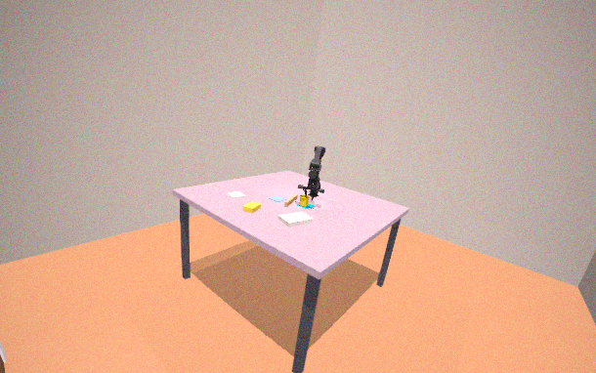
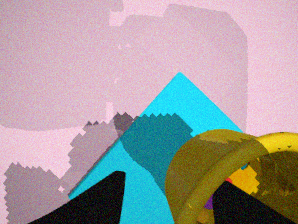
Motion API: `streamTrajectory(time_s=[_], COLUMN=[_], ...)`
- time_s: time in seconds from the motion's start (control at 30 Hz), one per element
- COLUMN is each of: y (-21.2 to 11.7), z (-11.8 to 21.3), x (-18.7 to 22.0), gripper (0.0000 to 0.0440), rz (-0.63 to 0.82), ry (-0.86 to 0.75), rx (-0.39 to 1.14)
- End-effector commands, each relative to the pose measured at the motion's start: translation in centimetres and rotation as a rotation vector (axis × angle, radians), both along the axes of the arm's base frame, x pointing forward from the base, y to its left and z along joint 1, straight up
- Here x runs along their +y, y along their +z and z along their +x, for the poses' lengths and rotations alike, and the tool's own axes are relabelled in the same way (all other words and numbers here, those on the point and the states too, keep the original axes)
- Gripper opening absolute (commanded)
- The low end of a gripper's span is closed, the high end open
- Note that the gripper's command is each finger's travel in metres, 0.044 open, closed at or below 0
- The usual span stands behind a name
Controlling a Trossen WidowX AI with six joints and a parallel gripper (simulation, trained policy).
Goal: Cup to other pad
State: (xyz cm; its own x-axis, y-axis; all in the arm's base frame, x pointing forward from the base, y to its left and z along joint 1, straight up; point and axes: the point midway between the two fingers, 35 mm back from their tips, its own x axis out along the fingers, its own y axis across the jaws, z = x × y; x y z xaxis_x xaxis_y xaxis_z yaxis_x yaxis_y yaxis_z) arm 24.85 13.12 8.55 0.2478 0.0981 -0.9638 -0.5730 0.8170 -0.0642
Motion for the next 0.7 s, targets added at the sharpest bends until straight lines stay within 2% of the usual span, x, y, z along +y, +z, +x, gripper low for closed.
streamTrajectory(time_s=[0.0, 0.5, 0.67], y=[0.4, 4.0, 5.8], z=[-0.4, -1.1, -0.9], x=[-0.1, -0.4, -0.5], gripper=[0.0194, 0.0282, 0.0359], rz=[0.017, 0.092, 0.113], ry=[0.005, -0.005, -0.009], rx=[-0.004, -0.077, -0.115])
